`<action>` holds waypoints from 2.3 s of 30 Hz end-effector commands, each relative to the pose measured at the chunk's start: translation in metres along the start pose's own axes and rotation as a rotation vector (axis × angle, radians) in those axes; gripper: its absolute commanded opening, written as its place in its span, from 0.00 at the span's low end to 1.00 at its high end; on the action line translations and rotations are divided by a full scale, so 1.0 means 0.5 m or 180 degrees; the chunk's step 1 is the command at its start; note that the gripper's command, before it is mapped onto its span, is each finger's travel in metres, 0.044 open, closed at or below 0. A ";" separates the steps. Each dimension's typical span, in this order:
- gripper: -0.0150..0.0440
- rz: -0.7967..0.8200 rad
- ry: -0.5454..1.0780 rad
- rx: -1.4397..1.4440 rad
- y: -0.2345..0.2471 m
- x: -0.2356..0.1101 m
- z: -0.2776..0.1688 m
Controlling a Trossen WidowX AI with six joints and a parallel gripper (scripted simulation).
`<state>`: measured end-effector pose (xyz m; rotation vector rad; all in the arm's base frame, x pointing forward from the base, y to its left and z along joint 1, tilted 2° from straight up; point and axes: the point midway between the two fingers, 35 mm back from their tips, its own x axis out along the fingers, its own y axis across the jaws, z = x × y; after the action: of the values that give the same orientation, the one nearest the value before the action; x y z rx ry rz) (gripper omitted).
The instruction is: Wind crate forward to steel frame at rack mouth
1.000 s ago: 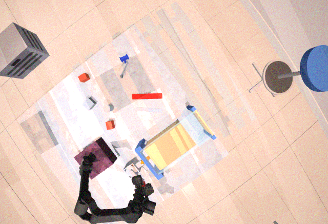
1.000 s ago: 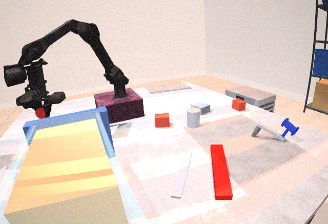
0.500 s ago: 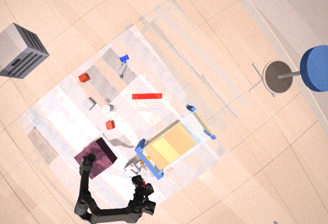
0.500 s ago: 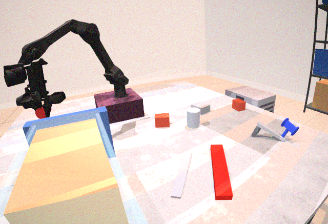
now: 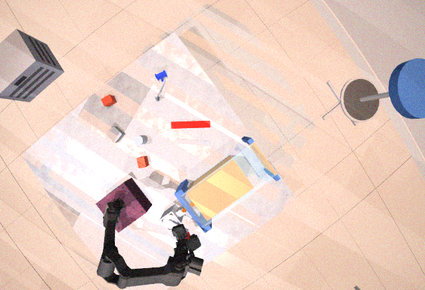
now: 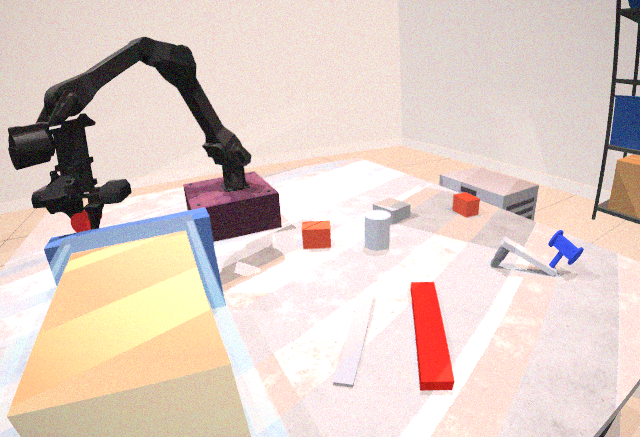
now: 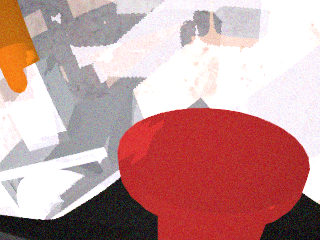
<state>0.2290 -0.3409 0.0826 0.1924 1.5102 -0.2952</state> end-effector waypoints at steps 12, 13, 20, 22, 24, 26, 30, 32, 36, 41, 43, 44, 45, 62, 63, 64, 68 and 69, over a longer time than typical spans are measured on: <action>0.25 0.0114 -0.0061 -0.0065 0.063 -0.002 0.039; 0.25 0.0114 -0.0061 -0.0065 0.065 -0.002 0.040; 0.25 0.0118 -0.0062 -0.0064 0.083 -0.003 0.047; 0.25 0.0118 -0.0062 -0.0064 0.083 -0.003 0.047; 0.25 0.0118 -0.0062 -0.0064 0.086 -0.003 0.047; 0.25 0.0118 -0.0062 -0.0064 0.089 -0.003 0.048; 0.25 0.0119 -0.0063 -0.0064 0.093 -0.003 0.050; 0.25 0.0119 -0.0063 -0.0064 0.093 -0.003 0.050; 0.25 0.0120 -0.0063 -0.0064 0.098 -0.003 0.051; 0.25 0.0121 -0.0063 -0.0064 0.102 -0.004 0.052; 0.25 0.0121 -0.0063 -0.0064 0.102 -0.004 0.052; 0.25 0.0121 -0.0063 -0.0064 0.102 -0.004 0.052; 0.25 0.0121 -0.0063 -0.0064 0.102 -0.004 0.052; 0.25 0.0121 -0.0063 -0.0064 0.106 -0.004 0.052; 0.25 0.0121 -0.0063 -0.0064 0.106 -0.004 0.052; 0.25 0.0121 -0.0063 -0.0064 0.106 -0.004 0.052; 0.25 0.0121 -0.0063 -0.0064 0.106 -0.004 0.052; 0.25 0.0121 -0.0063 -0.0064 0.106 -0.004 0.052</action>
<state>0.2538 -0.3220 0.0835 0.1948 1.4925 -0.3281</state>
